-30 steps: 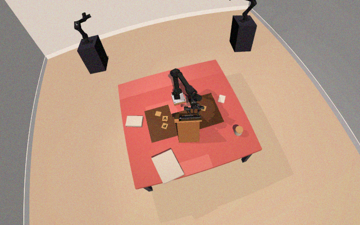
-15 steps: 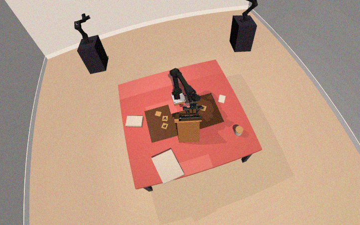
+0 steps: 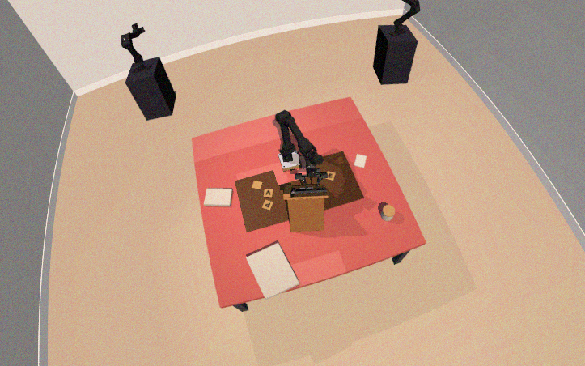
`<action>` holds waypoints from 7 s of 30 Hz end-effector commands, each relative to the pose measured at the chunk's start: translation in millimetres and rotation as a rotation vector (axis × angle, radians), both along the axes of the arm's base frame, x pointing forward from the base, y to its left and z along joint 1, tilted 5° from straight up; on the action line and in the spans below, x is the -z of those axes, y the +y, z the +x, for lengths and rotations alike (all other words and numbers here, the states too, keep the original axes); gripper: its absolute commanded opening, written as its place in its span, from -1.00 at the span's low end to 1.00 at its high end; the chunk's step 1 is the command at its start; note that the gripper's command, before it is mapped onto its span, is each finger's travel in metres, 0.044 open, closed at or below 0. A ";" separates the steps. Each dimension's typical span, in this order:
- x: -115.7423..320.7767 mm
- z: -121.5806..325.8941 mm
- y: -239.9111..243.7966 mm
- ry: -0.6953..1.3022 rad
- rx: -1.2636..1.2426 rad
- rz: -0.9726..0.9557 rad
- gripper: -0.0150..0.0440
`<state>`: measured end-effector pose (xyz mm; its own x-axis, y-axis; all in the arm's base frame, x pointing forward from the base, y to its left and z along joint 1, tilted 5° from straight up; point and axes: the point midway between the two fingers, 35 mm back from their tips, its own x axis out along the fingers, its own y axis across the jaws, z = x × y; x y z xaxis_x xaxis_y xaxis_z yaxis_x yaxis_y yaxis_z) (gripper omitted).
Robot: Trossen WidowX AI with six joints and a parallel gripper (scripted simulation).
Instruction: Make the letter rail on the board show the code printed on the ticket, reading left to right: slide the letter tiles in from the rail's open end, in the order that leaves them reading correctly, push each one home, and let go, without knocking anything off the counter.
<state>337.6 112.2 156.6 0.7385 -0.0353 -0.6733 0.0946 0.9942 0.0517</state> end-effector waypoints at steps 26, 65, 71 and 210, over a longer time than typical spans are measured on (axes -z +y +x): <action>2.7 -3.2 -19.6 0.004 -0.006 -0.001 -0.49; 4.0 -5.0 -43.9 0.004 -0.006 -0.004 -0.49; 4.2 -5.3 -47.5 0.004 -0.006 -0.004 -0.49; -23.4 -37.0 -61.6 0.009 -0.007 -0.004 -0.49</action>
